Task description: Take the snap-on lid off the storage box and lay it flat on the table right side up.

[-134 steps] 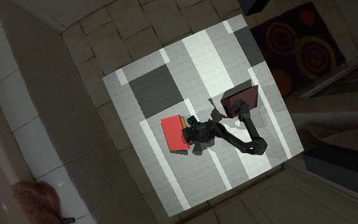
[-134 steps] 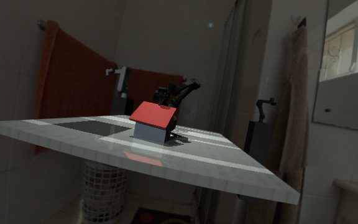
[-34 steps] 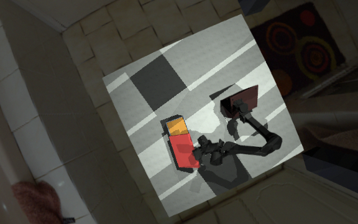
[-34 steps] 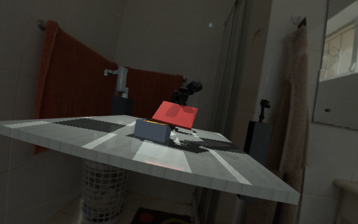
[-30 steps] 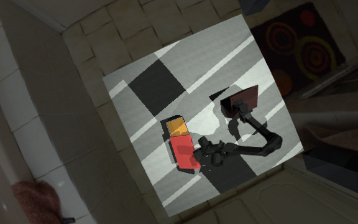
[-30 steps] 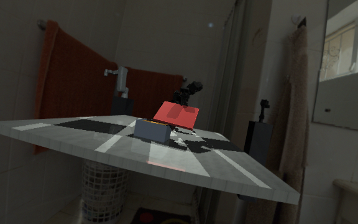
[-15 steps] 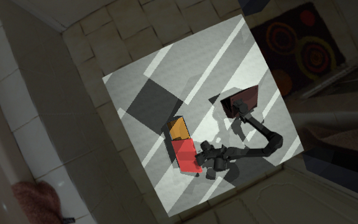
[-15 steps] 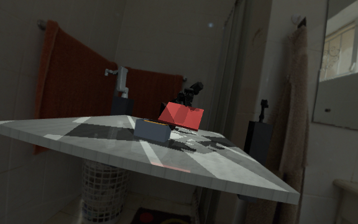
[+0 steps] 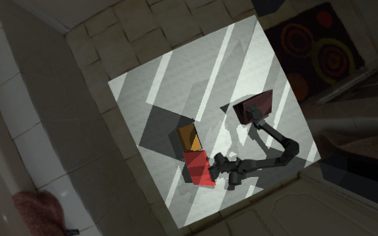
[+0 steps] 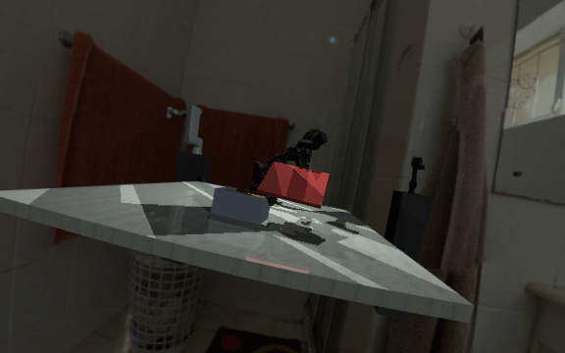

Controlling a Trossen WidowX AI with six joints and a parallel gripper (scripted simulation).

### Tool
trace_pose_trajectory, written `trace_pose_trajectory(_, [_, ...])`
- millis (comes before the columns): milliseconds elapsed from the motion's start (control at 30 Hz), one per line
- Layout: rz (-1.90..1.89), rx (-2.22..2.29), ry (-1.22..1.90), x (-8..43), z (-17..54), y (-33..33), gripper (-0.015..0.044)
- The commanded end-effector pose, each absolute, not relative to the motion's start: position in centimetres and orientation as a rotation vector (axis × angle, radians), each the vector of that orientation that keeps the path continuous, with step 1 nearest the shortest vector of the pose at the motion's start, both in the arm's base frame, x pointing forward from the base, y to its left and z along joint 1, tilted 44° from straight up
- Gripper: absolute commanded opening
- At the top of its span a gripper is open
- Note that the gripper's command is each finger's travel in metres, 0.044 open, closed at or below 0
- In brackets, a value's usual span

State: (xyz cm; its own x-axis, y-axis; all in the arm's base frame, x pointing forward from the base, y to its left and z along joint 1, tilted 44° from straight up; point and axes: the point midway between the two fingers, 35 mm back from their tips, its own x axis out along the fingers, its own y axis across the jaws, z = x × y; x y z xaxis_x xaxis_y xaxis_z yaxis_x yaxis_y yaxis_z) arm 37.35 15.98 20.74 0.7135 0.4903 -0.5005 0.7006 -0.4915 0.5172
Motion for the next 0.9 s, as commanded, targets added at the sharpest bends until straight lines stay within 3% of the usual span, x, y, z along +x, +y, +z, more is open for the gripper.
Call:
trace_pose_trajectory(0, [-0.367,2.203,0.880,37.5,21.8,16.4,0.0000])
trace_pose_trajectory(867, [-0.364,2.206,0.880,36.8,25.5,20.0,0.0000])
